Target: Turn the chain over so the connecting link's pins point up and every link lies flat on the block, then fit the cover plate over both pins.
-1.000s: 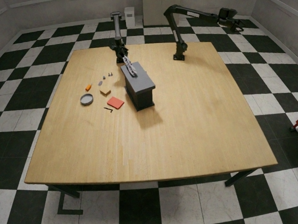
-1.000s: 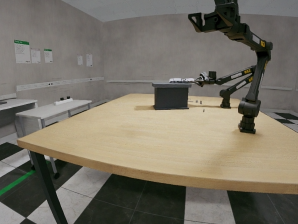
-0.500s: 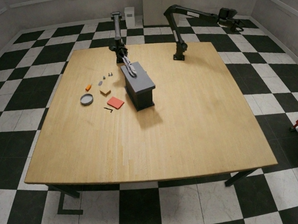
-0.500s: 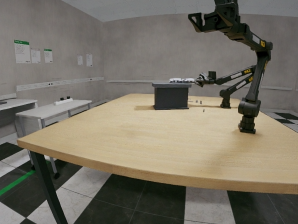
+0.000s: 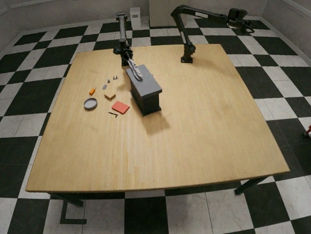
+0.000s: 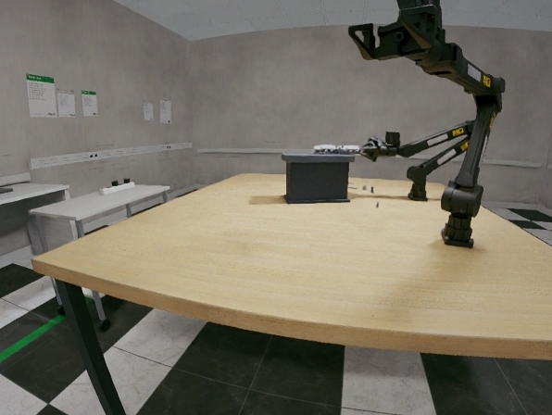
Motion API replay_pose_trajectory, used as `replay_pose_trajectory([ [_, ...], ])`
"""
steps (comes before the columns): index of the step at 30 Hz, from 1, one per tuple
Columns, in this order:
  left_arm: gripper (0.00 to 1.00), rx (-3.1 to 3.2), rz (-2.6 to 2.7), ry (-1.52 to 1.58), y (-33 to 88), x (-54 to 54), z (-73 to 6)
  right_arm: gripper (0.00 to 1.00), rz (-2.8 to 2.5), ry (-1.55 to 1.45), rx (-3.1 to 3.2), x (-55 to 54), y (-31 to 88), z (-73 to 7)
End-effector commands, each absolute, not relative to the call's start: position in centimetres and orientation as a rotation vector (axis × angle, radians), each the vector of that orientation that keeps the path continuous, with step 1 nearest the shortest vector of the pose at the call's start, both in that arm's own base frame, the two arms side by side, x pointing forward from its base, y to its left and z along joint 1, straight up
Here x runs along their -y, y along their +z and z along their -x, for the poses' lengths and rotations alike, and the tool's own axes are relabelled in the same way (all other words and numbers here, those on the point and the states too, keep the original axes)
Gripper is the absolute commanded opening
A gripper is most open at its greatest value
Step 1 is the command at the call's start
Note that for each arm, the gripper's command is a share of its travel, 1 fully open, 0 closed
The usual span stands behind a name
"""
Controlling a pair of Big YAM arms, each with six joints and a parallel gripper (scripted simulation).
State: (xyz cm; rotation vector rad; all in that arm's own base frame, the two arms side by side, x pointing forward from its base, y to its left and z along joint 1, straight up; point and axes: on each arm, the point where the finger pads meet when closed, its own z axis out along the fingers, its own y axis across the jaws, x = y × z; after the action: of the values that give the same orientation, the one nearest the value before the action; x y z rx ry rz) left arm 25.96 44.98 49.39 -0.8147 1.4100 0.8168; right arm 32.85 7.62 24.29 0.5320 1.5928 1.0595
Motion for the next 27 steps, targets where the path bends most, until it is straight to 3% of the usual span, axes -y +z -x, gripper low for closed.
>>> replay_pose_trajectory([
  [1, 1.0, -1.341, 0.774, 0.836, 53.38, -44.46, -25.95, 0.19, -0.526, 1.102, -1.498, -7.31, 28.83, -34.19],
  [27, 1.0, -1.341, 0.774, 0.836, 53.38, -44.46, -25.95, 0.19, -0.652, 1.225, -1.476, -6.97, 28.59, -34.28],
])
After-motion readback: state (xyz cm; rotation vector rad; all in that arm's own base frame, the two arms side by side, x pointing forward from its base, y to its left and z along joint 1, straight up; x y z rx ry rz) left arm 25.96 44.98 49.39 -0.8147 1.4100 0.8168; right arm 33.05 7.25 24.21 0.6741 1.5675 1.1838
